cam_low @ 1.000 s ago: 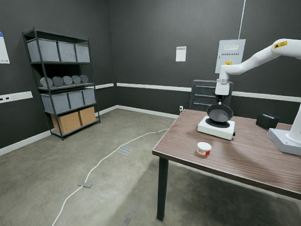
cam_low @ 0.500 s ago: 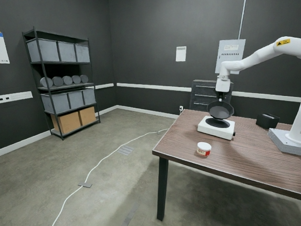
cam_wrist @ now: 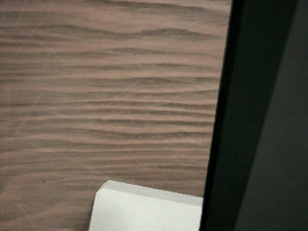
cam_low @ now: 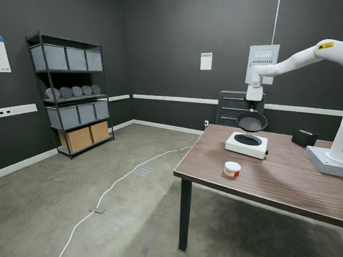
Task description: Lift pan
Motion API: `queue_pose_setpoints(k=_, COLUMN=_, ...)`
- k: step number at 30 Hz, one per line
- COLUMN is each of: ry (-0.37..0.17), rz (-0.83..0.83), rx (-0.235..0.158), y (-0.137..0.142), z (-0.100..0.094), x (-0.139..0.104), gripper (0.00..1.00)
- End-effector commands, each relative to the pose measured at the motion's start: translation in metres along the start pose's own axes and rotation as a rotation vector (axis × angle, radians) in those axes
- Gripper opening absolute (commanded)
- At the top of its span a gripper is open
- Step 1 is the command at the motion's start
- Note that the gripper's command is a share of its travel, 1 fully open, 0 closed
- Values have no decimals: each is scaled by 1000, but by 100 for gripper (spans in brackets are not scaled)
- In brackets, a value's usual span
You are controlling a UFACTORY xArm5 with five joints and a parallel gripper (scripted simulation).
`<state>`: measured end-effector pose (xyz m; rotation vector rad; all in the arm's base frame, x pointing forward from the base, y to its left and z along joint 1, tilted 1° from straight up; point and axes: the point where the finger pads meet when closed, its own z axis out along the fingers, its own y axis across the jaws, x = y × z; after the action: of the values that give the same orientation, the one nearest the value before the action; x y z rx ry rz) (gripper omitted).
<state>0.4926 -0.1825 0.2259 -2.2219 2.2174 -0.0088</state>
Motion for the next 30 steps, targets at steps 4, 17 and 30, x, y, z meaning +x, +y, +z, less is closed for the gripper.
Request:
queue_pose_setpoints(k=4, ry=2, rz=0, rx=4, y=-1, z=-13, x=0, gripper=0)
queue_pose_setpoints(k=17, ry=2, rz=0, rx=4, y=-1, z=-35, x=1, gripper=0)
queue_pose_setpoints(k=30, ry=2, rz=0, rx=4, y=0, z=-56, x=1, gripper=0)
